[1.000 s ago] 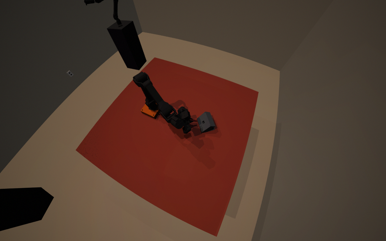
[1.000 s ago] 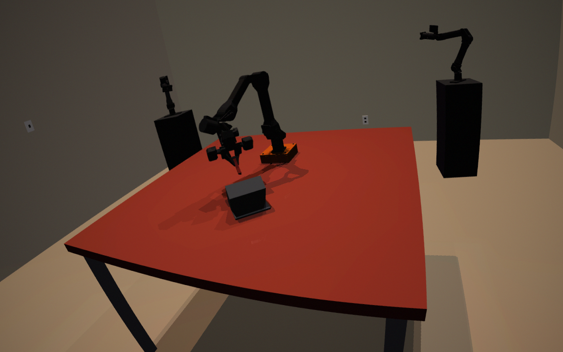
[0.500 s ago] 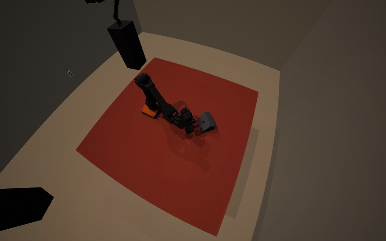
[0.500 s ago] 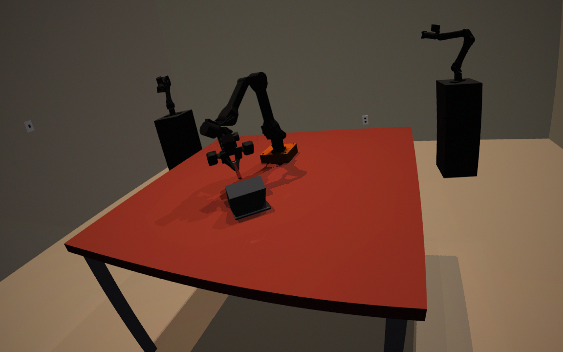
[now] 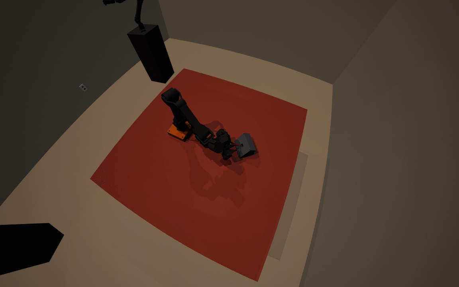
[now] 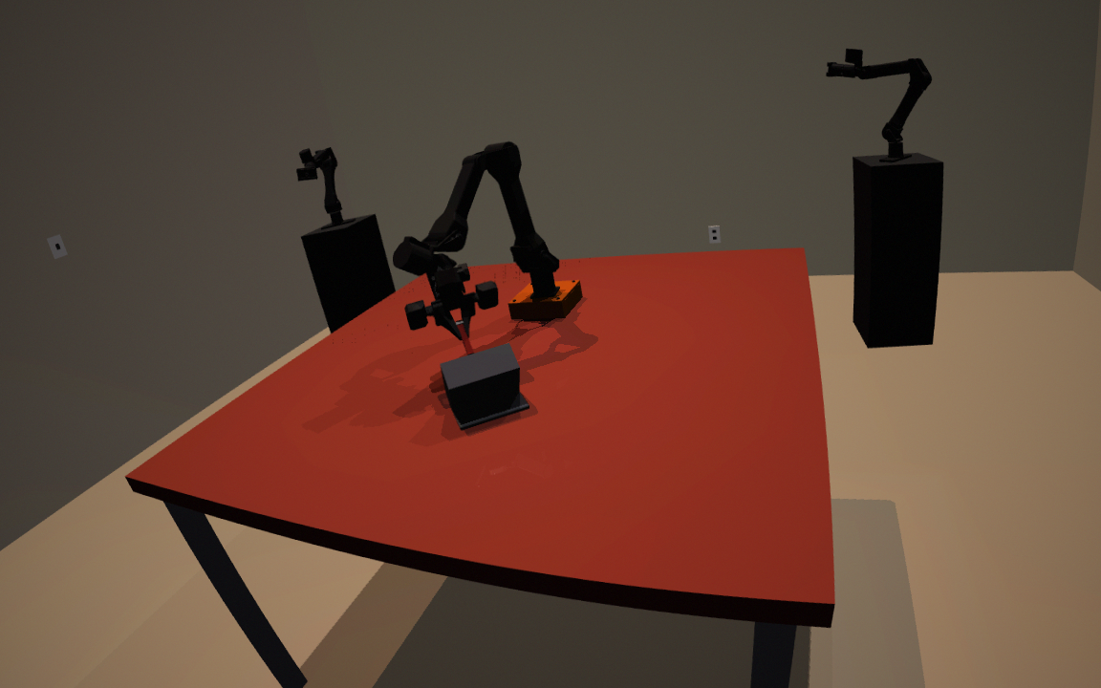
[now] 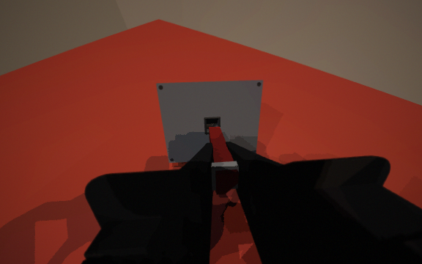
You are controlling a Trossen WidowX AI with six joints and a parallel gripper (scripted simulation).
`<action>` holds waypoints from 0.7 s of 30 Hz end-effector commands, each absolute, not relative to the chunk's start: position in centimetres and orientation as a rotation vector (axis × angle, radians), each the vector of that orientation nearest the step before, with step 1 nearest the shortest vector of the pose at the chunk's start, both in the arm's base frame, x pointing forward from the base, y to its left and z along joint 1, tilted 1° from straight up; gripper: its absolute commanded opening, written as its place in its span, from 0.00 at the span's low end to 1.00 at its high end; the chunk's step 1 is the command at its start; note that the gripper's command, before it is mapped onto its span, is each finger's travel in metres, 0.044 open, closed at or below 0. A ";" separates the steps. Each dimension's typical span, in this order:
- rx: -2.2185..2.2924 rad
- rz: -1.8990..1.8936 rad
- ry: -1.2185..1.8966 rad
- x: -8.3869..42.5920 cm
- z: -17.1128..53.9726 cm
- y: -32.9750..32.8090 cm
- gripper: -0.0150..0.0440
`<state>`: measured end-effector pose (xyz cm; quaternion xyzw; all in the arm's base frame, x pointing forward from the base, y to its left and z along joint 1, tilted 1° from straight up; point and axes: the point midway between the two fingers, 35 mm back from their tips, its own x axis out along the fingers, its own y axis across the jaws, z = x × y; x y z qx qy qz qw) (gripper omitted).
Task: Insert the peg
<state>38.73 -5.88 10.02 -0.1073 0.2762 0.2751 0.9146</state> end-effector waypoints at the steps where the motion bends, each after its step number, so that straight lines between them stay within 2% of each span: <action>1: -0.217 0.564 0.572 38.9 9.7 -5.8 0.25; 21: -0.219 0.566 0.567 40.1 8.9 -5.0 0.25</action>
